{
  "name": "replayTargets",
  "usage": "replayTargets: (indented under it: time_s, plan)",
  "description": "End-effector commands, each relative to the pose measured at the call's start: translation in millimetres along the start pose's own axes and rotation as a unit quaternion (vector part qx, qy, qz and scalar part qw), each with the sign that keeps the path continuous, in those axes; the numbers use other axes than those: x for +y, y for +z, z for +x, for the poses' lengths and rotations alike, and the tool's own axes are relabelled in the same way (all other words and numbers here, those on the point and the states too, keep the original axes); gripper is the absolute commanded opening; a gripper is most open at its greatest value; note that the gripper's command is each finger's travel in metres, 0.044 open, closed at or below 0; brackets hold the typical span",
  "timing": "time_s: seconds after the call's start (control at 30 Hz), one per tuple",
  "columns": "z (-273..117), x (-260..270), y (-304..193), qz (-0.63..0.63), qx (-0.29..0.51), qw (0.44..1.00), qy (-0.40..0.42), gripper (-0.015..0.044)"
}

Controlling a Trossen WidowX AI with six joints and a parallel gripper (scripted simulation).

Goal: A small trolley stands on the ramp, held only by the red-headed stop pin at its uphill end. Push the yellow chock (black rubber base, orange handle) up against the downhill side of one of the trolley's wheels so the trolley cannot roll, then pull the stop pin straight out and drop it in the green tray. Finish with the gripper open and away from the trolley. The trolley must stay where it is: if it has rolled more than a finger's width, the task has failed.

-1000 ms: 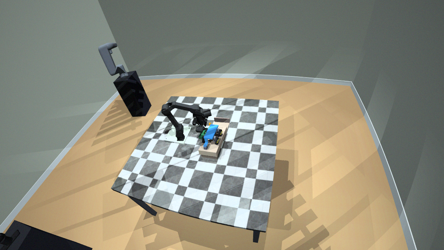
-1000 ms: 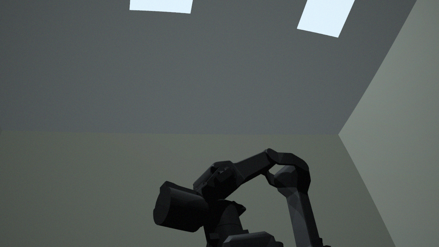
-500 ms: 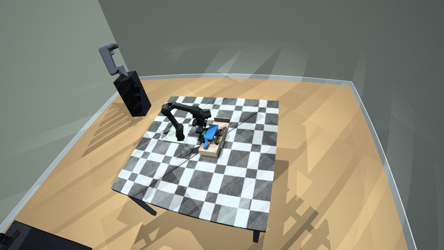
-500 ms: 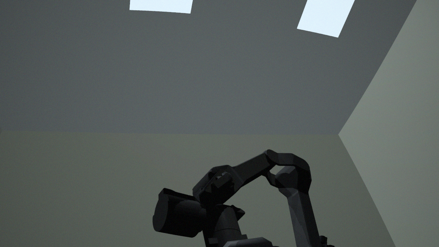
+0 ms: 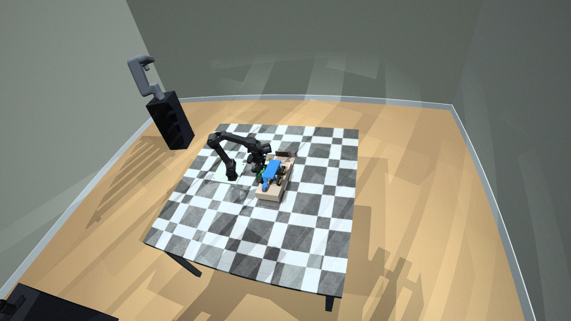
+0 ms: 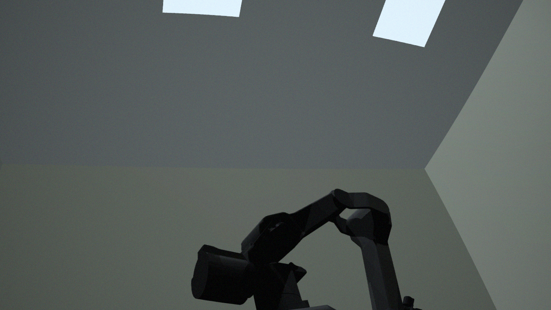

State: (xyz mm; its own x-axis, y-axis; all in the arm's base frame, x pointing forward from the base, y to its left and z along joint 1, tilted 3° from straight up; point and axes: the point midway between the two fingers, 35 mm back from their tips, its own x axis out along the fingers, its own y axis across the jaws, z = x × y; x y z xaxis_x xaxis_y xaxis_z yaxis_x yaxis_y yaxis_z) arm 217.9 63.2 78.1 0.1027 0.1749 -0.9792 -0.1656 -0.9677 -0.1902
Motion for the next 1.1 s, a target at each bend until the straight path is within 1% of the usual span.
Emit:
replayTargets:
  time_s: [0.0,1.03,1.07]
  plan:
    - [1,2,1,-0.002,-0.001,1.000,-0.003,0.0190]
    - [11,19,1,-0.002,-0.001,1.000,-0.002,0.0190]
    - [9,18,0,0.000,0.002,1.000,0.000,0.0216]
